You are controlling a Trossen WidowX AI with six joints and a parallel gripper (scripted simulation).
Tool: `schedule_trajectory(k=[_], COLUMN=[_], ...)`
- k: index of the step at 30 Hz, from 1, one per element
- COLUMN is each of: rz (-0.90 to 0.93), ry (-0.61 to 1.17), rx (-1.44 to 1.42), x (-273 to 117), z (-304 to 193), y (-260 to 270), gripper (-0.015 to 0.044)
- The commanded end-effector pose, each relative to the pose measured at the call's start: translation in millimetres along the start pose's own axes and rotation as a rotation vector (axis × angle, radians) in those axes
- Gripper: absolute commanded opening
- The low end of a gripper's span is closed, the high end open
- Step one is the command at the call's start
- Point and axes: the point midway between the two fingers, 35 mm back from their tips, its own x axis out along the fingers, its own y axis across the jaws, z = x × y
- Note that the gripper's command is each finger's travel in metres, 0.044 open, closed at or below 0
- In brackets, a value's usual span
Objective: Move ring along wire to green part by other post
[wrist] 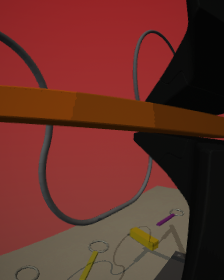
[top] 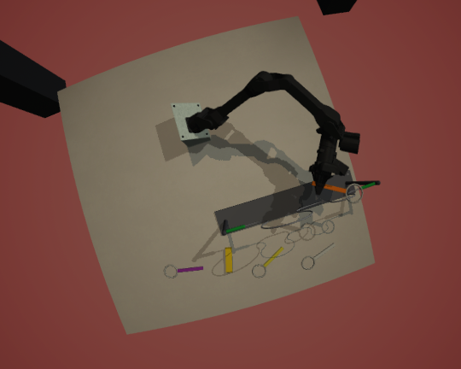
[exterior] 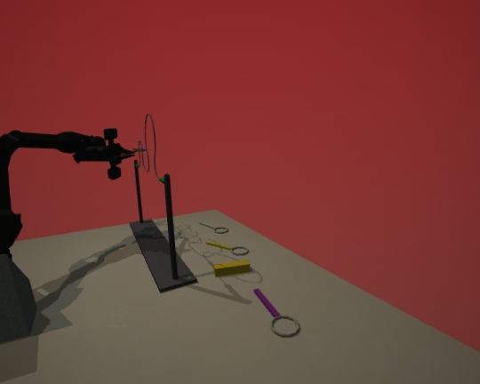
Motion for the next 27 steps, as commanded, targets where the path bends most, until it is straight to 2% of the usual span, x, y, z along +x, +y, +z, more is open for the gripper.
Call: schedule_trajectory(k=[1, 27], rz=[0.046, 0.343], ry=[0.004, 0.003], rx=[0.074, 0.593], x=[2, -5], z=[1, 13], y=[7, 41], gripper=[-0.015, -0.015])
